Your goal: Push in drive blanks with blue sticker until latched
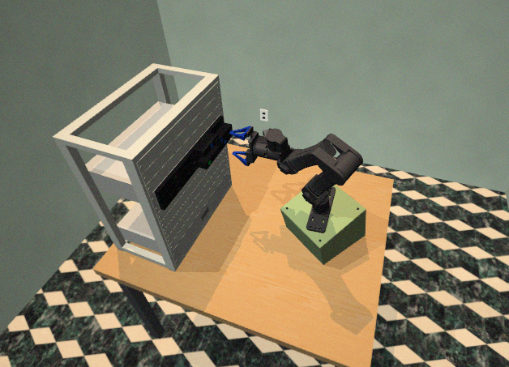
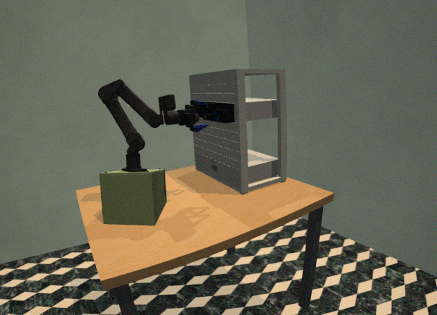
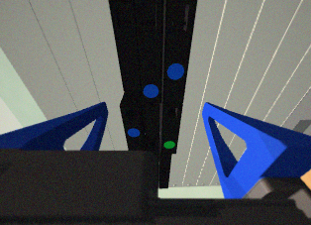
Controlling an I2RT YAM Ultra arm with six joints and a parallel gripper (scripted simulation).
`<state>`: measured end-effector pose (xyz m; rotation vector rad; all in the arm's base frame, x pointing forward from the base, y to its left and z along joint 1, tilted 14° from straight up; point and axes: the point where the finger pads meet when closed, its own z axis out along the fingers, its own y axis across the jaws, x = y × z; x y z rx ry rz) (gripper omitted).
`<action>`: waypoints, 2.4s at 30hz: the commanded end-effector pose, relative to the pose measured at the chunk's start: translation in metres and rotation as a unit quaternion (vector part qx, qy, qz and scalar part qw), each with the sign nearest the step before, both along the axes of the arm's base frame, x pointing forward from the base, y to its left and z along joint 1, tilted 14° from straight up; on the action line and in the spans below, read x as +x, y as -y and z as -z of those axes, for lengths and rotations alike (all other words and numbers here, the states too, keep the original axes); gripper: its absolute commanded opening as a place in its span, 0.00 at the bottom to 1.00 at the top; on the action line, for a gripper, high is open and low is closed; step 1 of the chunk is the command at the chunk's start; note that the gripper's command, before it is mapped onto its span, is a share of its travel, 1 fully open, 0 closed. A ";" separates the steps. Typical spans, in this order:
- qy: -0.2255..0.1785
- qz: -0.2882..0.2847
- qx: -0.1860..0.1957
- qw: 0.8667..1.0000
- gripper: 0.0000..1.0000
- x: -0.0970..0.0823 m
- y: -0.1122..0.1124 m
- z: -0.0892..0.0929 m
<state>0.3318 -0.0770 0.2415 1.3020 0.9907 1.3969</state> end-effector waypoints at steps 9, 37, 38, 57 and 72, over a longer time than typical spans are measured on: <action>0.012 0.007 -0.008 1.000 0.00 0.000 0.005 -0.006; 0.013 0.007 -0.009 1.000 0.00 -0.001 0.005 -0.006; 0.015 0.007 -0.010 1.000 0.00 -0.001 0.005 -0.008; 0.026 0.001 -0.012 1.000 0.00 -0.024 -0.043 -0.047; 0.026 0.001 -0.010 1.000 0.00 -0.040 -0.071 -0.064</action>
